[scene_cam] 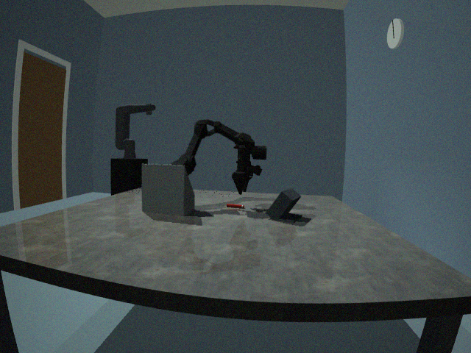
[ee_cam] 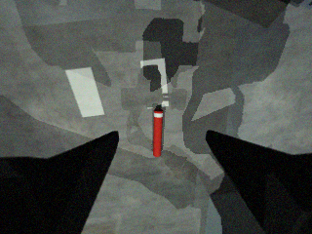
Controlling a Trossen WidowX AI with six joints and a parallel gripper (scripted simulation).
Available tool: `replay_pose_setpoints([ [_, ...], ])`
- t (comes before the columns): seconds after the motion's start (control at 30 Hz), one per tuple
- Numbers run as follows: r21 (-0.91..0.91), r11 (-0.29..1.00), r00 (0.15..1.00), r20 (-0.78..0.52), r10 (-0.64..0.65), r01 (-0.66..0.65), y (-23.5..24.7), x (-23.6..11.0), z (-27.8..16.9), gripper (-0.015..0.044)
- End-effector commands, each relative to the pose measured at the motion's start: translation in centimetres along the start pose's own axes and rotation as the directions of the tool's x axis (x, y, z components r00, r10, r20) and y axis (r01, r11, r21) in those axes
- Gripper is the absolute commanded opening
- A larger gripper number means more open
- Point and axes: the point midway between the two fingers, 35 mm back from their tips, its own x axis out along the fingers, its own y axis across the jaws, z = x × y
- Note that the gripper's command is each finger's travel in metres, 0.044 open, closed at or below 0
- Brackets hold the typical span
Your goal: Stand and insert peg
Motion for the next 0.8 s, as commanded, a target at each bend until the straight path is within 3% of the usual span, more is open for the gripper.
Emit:
replay_pose_setpoints([
  [0.0,0.006,1.000,1.000,-0.007,0.000,0.000,-0.1,0.8,-0.1,0.0440],
  [0.77,0.005,1.000,1.000,-0.007,0.002,-0.002,0.0,4.5,-0.2,0.0440],
])
